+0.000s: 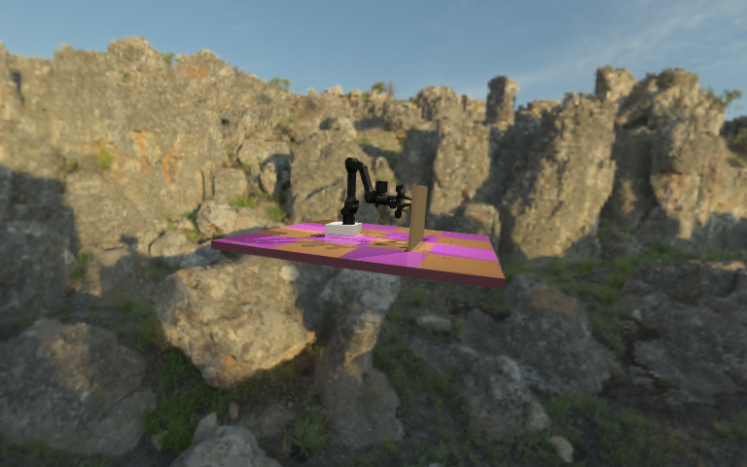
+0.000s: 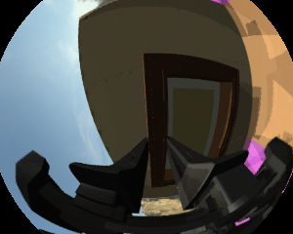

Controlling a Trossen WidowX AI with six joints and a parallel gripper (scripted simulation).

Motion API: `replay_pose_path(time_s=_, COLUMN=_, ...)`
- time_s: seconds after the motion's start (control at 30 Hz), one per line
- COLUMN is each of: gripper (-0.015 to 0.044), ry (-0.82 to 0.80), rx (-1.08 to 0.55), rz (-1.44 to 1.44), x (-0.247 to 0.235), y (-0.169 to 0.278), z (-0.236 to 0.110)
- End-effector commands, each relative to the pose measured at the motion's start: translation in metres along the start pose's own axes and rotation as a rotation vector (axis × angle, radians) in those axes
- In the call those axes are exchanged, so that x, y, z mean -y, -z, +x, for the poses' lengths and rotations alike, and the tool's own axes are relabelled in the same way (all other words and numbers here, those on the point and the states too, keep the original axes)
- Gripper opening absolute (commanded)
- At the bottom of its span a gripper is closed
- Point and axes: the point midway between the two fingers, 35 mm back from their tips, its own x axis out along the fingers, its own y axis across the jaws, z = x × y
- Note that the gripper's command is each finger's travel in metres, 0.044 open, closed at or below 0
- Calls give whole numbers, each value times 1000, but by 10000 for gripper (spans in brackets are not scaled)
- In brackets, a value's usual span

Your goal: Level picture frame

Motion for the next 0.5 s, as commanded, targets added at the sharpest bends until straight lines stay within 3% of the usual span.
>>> replay_pose_path(time_s=0.0, gripper=49, ry=-1, rx=2, rz=6, x=-1, y=-1, z=1)
replay_pose_path(time_s=0.07, gripper=0, ry=-1, rx=2, rz=6, x=-1, y=-1, z=1)
replay_pose_path(time_s=0.47, gripper=0, ry=-1, rx=2, rz=6, x=-2, y=0, z=0)
